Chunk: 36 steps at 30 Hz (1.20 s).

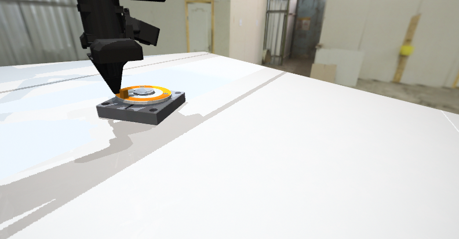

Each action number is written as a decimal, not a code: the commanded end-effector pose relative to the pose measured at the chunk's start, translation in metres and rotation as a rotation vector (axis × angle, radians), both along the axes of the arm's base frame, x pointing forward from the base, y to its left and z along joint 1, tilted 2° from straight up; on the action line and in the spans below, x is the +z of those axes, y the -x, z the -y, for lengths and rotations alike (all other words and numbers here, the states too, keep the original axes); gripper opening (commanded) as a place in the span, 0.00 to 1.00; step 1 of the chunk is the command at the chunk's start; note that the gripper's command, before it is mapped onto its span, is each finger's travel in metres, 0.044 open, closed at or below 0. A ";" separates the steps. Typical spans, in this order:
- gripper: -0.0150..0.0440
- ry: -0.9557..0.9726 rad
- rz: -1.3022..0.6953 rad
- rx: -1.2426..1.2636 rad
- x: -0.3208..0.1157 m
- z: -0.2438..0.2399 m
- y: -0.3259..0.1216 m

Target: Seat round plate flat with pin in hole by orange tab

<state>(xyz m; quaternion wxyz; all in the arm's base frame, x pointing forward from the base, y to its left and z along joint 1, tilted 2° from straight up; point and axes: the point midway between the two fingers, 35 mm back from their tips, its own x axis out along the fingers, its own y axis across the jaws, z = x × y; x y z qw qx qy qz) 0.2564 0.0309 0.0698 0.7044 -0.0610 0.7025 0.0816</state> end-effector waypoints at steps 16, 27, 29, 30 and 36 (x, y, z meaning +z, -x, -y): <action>0.25 0.007 0.004 0.000 0.000 0.013 -0.008; 0.25 0.007 0.004 0.000 0.046 0.013 -0.006; 0.25 0.004 0.002 -0.004 0.038 0.012 -0.006; 0.25 0.004 0.002 -0.004 0.038 0.012 -0.006; 0.25 0.004 0.002 -0.004 0.038 0.012 -0.006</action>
